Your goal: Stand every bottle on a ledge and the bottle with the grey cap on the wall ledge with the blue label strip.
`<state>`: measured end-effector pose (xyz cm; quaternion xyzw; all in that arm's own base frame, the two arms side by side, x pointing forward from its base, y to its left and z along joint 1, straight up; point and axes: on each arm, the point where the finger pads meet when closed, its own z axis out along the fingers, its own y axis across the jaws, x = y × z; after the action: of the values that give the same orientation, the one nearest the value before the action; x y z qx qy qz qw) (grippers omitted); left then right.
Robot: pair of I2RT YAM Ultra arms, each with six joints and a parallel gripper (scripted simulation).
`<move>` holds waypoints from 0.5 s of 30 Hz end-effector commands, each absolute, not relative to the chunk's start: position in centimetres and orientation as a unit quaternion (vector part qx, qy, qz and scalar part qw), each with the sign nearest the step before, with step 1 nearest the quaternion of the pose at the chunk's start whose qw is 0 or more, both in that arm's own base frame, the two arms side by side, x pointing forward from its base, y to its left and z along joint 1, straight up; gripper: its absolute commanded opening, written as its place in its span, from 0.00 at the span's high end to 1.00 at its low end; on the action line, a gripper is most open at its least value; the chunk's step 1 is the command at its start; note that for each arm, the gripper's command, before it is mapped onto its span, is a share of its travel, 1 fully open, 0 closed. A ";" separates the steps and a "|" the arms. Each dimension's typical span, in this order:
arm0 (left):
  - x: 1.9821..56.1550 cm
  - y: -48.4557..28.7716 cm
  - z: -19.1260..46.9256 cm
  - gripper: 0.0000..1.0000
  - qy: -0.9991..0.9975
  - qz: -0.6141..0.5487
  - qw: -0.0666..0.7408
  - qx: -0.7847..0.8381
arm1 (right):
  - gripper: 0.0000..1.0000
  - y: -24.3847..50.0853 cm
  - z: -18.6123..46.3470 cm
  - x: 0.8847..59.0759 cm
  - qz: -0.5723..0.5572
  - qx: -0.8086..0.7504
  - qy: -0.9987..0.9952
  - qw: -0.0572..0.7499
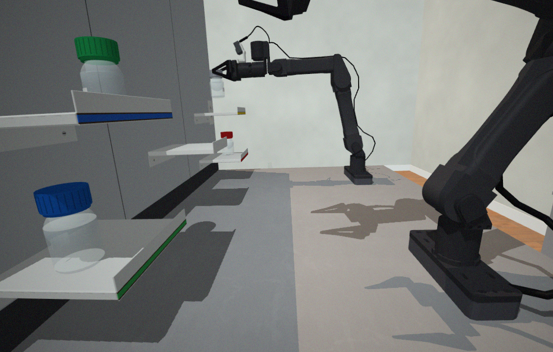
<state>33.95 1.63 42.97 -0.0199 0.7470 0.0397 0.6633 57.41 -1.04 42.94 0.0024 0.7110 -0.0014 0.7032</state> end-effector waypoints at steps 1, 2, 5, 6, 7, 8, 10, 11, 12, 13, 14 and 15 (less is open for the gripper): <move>35.1 0.8 44.7 0.00 0.712 0.018 0.702 -0.011 | 0.51 -1.1 44.1 57.4 -0.004 0.004 0.703 0.712; 35.5 0.6 44.6 0.00 0.707 0.014 0.707 -0.009 | 0.51 -1.1 44.4 57.3 -0.004 0.004 0.700 0.714; 36.8 0.2 43.5 0.00 0.694 0.002 0.720 -0.003 | 0.51 -1.1 44.7 57.1 -0.004 0.004 0.698 0.716; 37.3 0.1 43.0 0.00 0.693 -0.002 0.721 -0.001 | 0.51 -1.1 44.7 57.1 -0.004 0.004 0.698 0.716; 37.6 0.0 42.6 0.00 0.693 -0.004 0.721 0.000 | 0.51 -1.1 44.7 57.1 -0.004 0.004 0.698 0.716; 37.8 0.0 42.2 0.00 0.694 -0.005 0.720 0.000 | 0.51 -1.1 44.7 57.1 -0.004 0.004 0.698 0.716; 38.1 -0.1 41.6 0.00 0.697 -0.006 0.717 0.001 | 0.51 -1.1 44.7 57.1 -0.004 0.004 0.698 0.716; 38.3 -0.1 41.1 0.00 0.700 -0.006 0.714 0.001 | 0.51 -1.1 44.7 57.1 -0.004 0.004 0.698 0.716; 38.4 -0.1 40.6 0.00 0.707 -0.006 0.707 0.001 | 0.51 -1.1 44.7 57.1 -0.004 0.004 0.698 0.716; 38.4 -0.1 40.6 0.00 0.707 -0.006 0.707 0.001 | 0.51 -1.1 44.7 57.1 -0.004 0.004 0.698 0.716; 38.4 -0.1 40.6 0.00 0.707 -0.006 0.707 0.001 | 0.51 -1.1 44.7 57.1 -0.004 0.004 0.698 0.716; 38.0 0.1 41.3 0.00 0.701 -0.003 0.713 -0.003 | 0.51 -1.1 44.7 57.1 -0.004 0.004 0.698 0.716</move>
<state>38.53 0.24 37.82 -0.0015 0.7409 0.0038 0.6716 57.59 -1.04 42.11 0.0026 0.7199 -0.0012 0.6940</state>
